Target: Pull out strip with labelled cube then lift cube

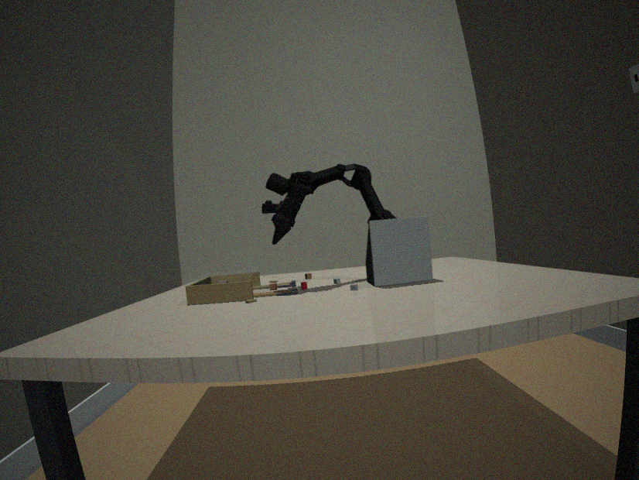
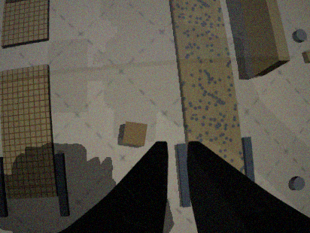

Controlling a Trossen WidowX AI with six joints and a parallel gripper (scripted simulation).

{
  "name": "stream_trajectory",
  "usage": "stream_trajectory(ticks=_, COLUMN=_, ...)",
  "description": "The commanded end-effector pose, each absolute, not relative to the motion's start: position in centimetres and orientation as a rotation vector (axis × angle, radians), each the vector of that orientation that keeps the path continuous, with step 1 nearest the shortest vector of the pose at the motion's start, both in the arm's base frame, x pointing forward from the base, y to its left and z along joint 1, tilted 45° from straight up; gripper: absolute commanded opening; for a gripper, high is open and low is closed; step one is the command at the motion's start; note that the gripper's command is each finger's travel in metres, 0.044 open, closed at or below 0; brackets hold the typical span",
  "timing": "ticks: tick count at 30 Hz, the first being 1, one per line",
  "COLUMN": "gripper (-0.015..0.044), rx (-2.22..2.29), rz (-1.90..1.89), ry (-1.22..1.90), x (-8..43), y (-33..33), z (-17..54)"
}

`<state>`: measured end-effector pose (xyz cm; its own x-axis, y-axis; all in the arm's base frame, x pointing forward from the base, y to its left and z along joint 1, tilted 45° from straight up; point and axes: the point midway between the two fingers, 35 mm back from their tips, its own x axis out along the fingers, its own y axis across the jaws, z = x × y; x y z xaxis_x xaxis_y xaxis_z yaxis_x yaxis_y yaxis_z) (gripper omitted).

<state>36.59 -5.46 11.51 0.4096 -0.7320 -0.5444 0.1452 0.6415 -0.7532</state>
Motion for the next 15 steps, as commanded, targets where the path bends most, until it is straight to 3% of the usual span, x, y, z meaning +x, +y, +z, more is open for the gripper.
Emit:
stream_trajectory(ticks=1, gripper=0.0000, rx=-0.624, rz=-0.661, ry=1.265, x=37.1, y=-10.4, z=11.4)
stream_trajectory(ticks=7, gripper=0.0000, rx=-0.553, rz=-0.694, ry=1.530, x=35.8, y=-14.9, z=11.7)
stream_trajectory(ticks=15, gripper=0.0000, rx=-0.550, rz=-0.695, ry=1.539, x=35.8, y=-15.0, z=11.7)
